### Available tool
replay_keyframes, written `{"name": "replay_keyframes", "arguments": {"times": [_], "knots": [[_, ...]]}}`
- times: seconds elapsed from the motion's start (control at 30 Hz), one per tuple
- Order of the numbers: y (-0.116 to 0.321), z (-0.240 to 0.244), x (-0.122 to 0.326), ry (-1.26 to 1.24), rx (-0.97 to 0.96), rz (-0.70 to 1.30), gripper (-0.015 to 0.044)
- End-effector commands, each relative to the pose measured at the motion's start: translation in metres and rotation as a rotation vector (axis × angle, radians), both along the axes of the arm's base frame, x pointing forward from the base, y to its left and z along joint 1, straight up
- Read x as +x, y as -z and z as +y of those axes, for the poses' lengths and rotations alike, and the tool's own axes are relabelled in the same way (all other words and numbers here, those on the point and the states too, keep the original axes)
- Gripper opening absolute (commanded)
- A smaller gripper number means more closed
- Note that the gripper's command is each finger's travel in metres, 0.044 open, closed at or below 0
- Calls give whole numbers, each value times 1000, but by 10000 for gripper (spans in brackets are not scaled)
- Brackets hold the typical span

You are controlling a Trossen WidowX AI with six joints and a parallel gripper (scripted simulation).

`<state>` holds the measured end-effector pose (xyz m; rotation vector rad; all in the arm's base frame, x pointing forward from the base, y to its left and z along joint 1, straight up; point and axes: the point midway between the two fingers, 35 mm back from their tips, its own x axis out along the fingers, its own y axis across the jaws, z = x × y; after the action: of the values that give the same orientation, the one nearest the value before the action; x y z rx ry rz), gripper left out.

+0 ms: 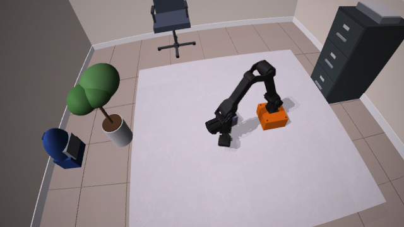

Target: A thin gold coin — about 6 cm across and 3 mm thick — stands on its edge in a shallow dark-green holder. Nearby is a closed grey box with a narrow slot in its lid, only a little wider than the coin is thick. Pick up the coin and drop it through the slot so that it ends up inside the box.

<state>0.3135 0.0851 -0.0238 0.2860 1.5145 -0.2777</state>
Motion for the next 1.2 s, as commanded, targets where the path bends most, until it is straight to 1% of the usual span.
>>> {"name": "replay_keyframes", "arguments": {"times": [0.0,0.13,0.17,0.5,1.17], "knots": [[5,0,-4,-4,2,12,108],[5,0,-4,-4,2,12,3],[5,0,-4,-4,2,12,0],[3,0,-3,-4,2,12,0],[-46,1,-1,-4,2,12,0]]}}
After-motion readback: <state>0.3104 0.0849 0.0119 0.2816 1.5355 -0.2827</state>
